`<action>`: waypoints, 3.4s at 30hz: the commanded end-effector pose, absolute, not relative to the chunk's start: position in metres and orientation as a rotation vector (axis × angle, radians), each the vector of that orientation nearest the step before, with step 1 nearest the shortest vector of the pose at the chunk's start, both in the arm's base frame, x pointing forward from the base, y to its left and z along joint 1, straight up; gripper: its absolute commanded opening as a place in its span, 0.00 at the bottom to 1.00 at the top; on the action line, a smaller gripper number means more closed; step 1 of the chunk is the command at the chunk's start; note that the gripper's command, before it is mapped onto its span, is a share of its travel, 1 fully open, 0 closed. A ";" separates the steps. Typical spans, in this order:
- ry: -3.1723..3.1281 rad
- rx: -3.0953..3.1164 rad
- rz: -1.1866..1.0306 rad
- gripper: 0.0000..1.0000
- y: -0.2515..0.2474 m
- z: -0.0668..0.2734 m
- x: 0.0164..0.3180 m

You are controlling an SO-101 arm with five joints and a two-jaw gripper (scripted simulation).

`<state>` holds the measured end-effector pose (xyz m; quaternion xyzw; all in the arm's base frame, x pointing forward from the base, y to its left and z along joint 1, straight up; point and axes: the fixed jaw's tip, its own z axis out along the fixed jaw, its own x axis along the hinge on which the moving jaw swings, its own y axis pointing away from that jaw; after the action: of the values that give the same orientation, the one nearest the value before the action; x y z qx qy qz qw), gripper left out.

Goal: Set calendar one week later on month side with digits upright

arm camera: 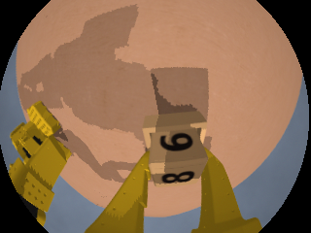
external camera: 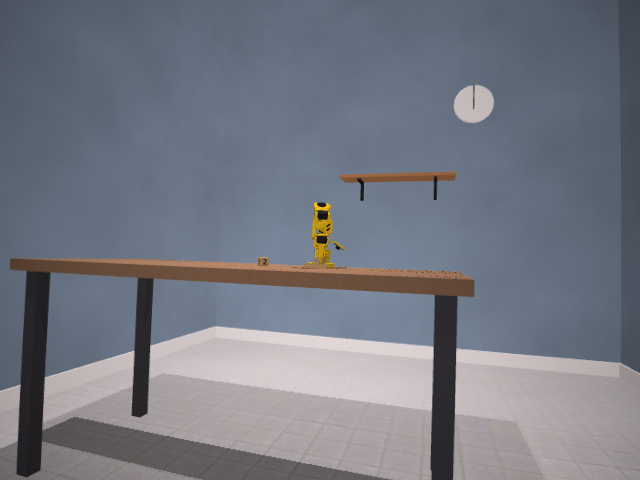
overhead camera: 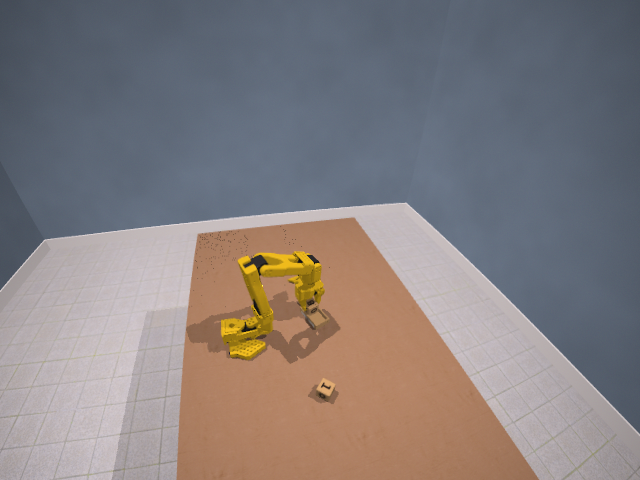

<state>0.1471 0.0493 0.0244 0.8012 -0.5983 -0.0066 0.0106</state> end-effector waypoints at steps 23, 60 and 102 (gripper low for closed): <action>-1.891 2.528 0.017 0.00 0.051 0.075 0.150; -1.022 2.990 0.008 0.00 0.159 0.060 0.112; -1.009 3.029 0.024 0.00 0.165 0.064 0.114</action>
<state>0.1103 0.1570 0.0564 0.9479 -0.3185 -0.0004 0.0039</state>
